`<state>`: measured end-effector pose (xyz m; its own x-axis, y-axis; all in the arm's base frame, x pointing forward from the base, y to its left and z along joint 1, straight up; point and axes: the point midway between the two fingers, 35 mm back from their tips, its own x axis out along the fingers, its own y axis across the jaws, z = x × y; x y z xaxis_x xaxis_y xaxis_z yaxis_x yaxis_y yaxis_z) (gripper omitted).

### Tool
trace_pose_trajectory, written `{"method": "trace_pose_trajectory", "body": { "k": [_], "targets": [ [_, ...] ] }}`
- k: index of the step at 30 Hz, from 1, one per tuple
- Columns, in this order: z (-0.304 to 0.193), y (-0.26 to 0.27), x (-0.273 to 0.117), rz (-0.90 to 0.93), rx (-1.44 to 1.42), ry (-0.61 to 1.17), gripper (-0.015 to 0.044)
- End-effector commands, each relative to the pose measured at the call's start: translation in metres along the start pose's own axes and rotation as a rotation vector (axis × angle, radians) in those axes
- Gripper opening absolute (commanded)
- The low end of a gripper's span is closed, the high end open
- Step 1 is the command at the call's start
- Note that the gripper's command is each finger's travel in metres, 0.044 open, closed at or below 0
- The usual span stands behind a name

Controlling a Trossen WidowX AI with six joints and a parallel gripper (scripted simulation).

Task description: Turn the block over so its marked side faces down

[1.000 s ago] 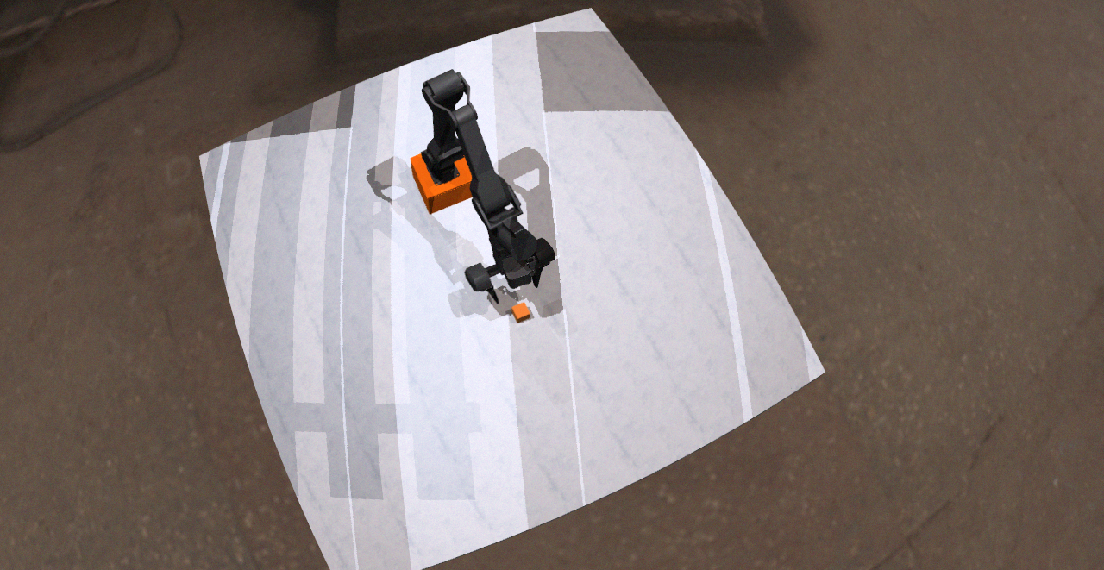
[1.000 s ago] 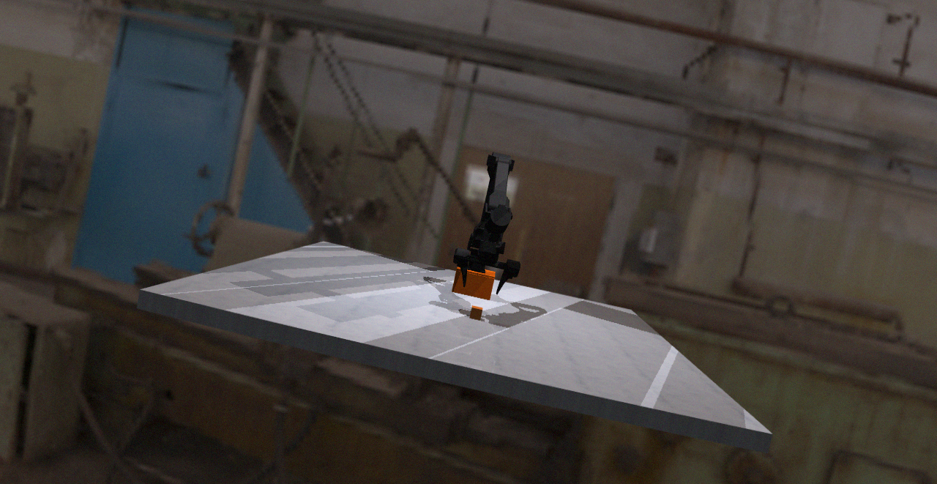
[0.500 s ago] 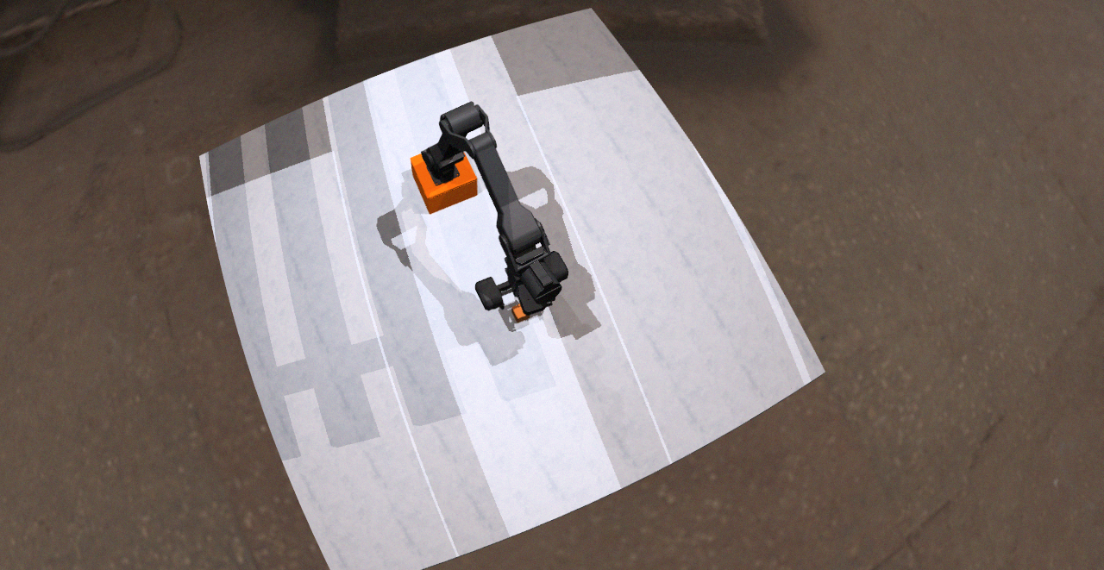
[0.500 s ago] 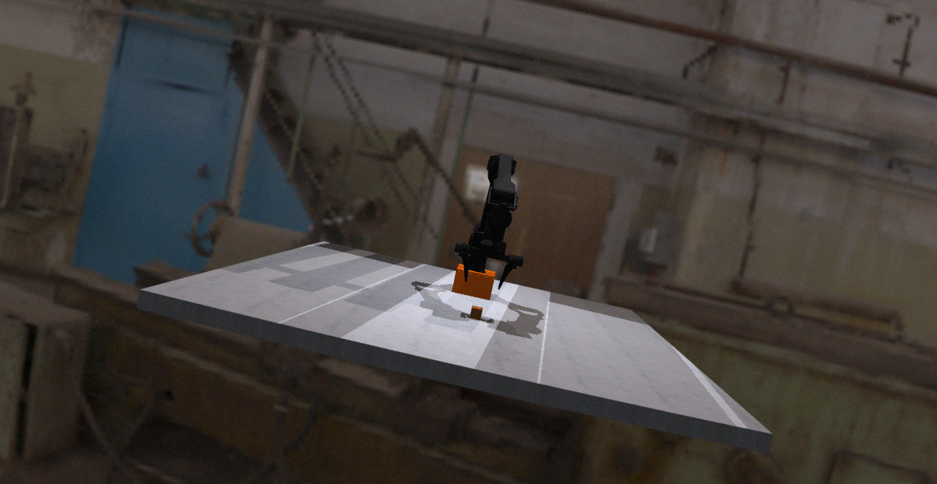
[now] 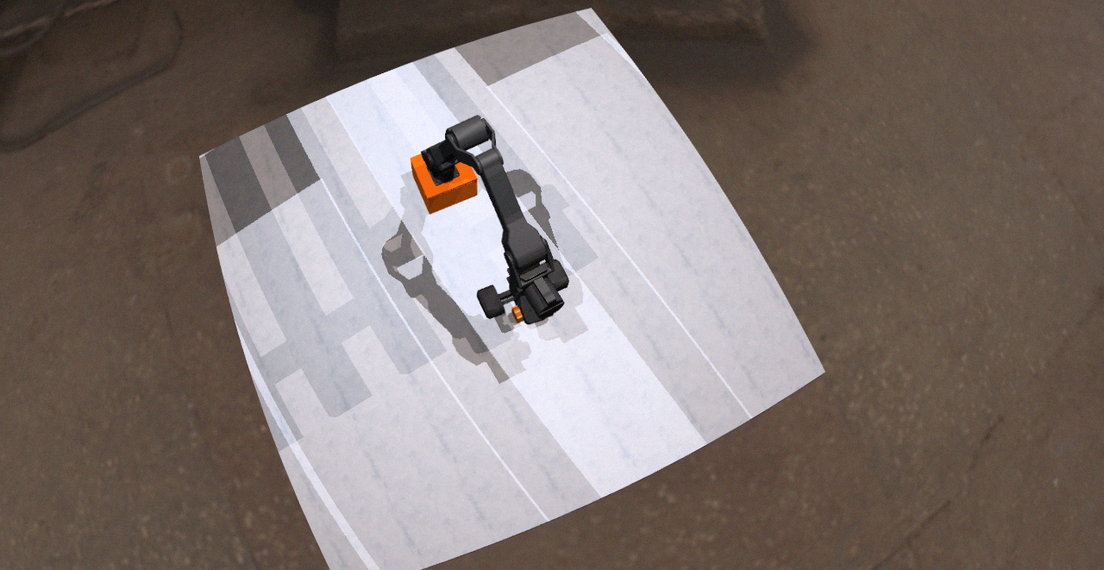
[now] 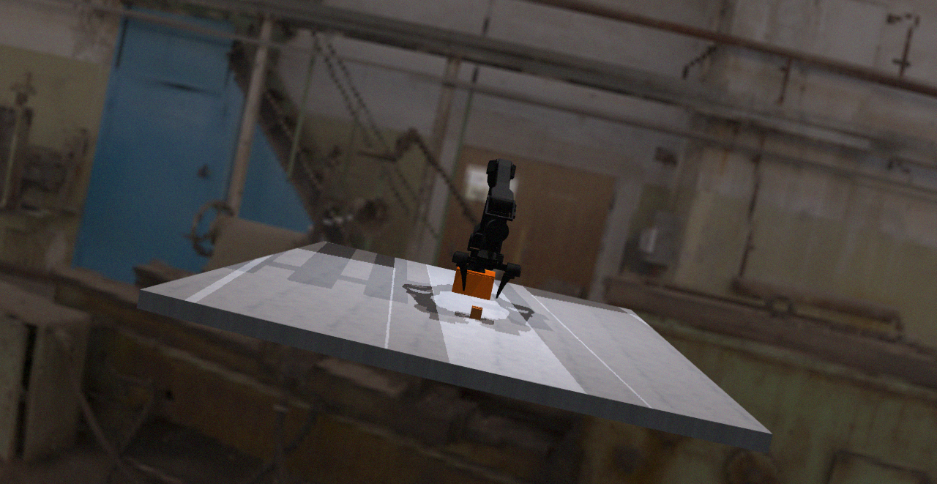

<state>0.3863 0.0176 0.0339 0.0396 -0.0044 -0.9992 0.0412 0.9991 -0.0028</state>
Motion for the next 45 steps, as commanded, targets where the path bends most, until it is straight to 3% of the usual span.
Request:
{"method": "trace_pose_trajectory", "body": {
  "k": [1, 31, 43, 45],
  "targets": [
    [-0.001, 0.001, 0.009, 0.004, -0.005, 0.005, 0.044],
    [-0.001, 0.001, 0.055, 0.004, -0.005, 0.005, 0.044],
    [-0.001, 0.001, 0.055, 0.004, -0.005, 0.005, 0.0125],
    [-0.001, 0.001, 0.055, 0.004, -0.005, 0.005, 0.0112]
  ]
}}
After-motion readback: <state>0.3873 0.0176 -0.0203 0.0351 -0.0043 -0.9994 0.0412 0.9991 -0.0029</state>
